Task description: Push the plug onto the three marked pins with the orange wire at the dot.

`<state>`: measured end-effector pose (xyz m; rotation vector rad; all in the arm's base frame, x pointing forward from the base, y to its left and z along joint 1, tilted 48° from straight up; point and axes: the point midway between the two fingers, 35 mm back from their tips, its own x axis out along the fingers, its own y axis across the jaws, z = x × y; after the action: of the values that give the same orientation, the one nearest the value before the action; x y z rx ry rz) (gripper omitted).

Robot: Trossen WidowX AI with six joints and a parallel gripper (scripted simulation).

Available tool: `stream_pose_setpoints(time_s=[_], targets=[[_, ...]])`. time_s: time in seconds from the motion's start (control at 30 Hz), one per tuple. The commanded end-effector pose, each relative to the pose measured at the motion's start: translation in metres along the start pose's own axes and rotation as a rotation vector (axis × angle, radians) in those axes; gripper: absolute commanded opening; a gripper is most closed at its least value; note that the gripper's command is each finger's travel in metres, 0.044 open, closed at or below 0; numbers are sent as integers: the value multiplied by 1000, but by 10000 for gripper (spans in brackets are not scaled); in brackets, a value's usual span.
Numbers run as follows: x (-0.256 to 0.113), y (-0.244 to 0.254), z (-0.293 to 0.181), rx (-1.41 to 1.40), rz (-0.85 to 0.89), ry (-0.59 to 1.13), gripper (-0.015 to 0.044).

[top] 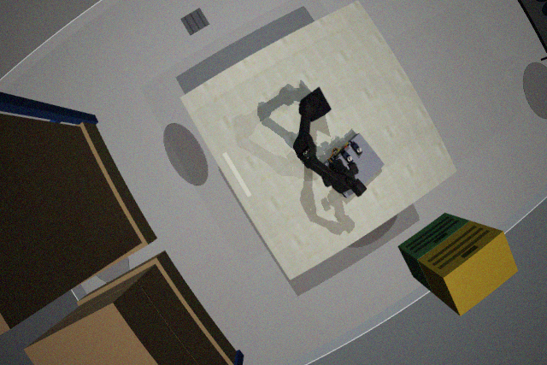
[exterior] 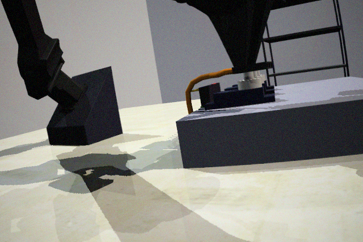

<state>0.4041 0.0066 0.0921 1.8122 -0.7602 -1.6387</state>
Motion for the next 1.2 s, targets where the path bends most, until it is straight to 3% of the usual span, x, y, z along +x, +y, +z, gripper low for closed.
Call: stream_pose_setpoints(time_s=[0.0,0.3,1.17], targets=[[-20,-1,1,2,-3,2,0],[-24,-16,16,-30,-11,3,0],[-31,-81,121,-216,-25,1,0]])
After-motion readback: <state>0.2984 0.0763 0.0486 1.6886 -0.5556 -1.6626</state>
